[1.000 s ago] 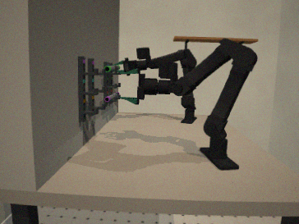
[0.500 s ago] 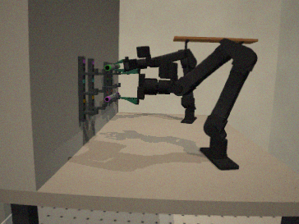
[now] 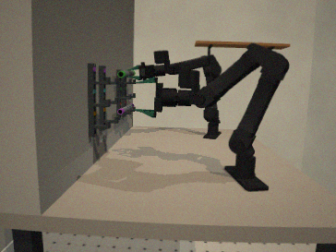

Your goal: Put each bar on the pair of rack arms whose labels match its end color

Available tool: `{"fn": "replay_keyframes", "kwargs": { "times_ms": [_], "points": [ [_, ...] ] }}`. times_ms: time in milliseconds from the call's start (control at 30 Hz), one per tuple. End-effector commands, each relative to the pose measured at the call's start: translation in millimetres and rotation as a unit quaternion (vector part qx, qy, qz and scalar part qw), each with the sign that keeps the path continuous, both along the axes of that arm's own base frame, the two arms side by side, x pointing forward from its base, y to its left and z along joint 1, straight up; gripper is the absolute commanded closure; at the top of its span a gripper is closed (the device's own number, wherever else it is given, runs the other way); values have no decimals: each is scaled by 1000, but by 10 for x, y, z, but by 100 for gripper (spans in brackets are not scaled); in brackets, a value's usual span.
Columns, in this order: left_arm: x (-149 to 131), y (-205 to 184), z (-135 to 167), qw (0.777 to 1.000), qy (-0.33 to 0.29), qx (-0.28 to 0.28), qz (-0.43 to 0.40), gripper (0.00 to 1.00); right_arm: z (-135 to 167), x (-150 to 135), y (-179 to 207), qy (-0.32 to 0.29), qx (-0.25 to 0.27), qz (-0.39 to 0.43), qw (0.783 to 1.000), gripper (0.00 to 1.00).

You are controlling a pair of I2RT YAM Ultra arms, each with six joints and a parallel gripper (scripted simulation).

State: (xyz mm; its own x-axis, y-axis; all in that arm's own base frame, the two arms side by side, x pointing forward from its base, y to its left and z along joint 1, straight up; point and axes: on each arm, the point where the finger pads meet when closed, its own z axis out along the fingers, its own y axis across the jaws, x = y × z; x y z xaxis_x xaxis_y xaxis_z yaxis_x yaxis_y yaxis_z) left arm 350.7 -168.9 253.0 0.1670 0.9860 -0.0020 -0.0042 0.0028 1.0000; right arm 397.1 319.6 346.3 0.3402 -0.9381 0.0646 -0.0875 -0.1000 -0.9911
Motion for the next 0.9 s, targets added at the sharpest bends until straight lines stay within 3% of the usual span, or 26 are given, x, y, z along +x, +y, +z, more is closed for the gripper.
{"fn": "replay_keyframes", "kwargs": {
  "times_ms": [0, 867],
  "points": [
    [-16, -19, -44, 1000, 2, 1, -1, 0, 511, -35, -53, -44, 50, -2, 998, 100],
    [-16, -19, -44, 1000, 2, 1, -1, 0, 469, -48, -38, -44, 50, -2, 998, 100]
  ]
}}
